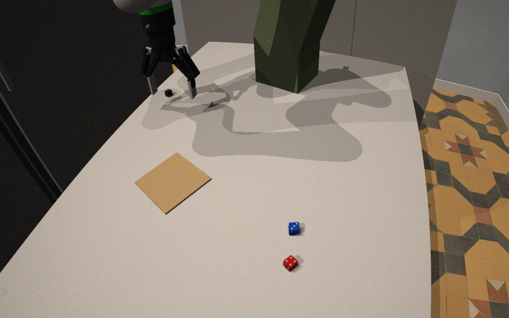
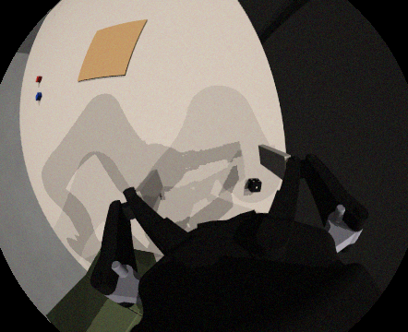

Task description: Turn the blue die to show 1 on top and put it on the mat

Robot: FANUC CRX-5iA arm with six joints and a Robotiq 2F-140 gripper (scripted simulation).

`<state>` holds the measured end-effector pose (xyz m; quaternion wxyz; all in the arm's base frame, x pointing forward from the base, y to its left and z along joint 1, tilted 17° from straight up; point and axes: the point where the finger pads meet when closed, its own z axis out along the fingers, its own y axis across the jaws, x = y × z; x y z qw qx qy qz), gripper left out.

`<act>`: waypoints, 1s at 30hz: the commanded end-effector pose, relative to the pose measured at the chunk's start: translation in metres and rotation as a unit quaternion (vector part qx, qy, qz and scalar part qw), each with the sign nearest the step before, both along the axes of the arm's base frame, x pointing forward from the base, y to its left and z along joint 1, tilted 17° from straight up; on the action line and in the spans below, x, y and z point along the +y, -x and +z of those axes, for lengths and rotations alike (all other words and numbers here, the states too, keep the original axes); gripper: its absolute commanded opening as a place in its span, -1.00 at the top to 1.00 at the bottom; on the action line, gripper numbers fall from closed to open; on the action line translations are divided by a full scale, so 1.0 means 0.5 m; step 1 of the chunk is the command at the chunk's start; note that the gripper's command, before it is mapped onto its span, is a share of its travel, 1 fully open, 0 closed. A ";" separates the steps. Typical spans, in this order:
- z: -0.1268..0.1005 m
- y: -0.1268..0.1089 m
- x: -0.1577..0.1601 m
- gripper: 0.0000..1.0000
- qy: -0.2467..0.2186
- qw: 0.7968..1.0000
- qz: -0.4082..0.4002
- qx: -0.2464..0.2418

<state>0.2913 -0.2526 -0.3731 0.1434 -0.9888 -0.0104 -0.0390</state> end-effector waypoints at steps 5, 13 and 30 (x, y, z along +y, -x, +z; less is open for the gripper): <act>0.023 -0.049 0.063 -1.00 0.001 1.000 0.000 0.000; 0.054 -0.116 0.152 -1.00 0.001 1.000 0.000 0.000; 0.120 -0.255 0.338 -1.00 0.001 1.000 0.000 0.000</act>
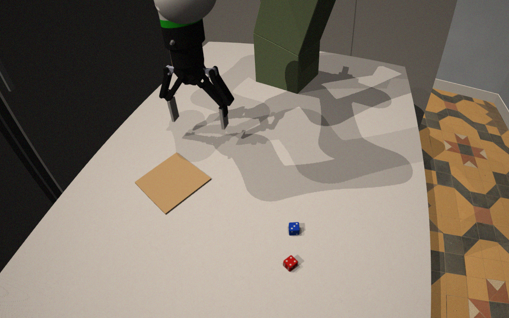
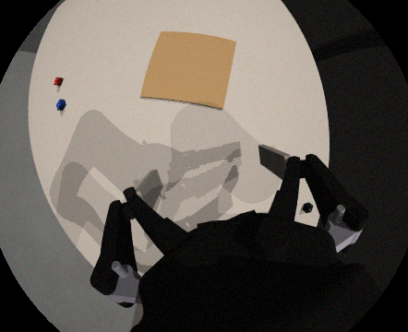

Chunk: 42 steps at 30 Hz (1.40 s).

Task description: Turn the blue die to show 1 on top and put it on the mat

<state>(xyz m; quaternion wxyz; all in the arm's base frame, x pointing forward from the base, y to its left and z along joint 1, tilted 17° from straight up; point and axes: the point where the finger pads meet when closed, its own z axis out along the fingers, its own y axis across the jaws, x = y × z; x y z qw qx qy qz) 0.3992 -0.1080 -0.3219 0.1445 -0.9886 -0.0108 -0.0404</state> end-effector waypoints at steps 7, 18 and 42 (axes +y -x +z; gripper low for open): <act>0.041 -0.089 0.114 -1.00 0.002 1.000 0.000 0.002; 0.094 -0.201 0.264 -1.00 0.002 1.000 0.000 0.002; 0.173 -0.369 0.487 -1.00 0.002 1.000 0.000 0.002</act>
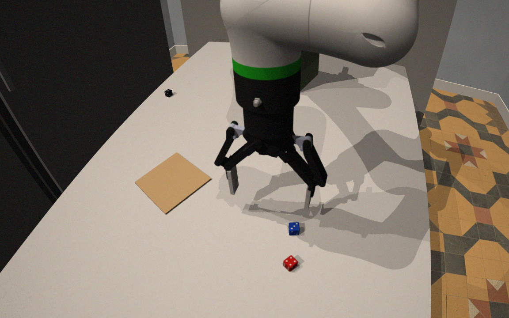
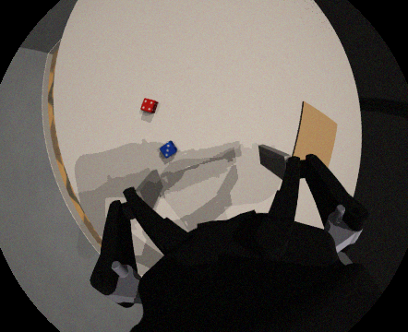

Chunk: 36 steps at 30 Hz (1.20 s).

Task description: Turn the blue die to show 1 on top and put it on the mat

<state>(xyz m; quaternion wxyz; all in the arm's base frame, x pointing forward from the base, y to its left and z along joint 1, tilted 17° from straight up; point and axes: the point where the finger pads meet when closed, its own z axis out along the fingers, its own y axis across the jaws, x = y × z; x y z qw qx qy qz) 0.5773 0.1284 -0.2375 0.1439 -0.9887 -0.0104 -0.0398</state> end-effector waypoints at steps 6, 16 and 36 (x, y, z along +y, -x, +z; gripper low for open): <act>0.019 -0.043 0.055 -1.00 0.001 1.000 0.000 0.001; 0.029 -0.065 0.085 -1.00 0.001 1.000 0.000 0.001; 0.032 -0.073 0.095 -1.00 0.001 1.000 0.000 0.001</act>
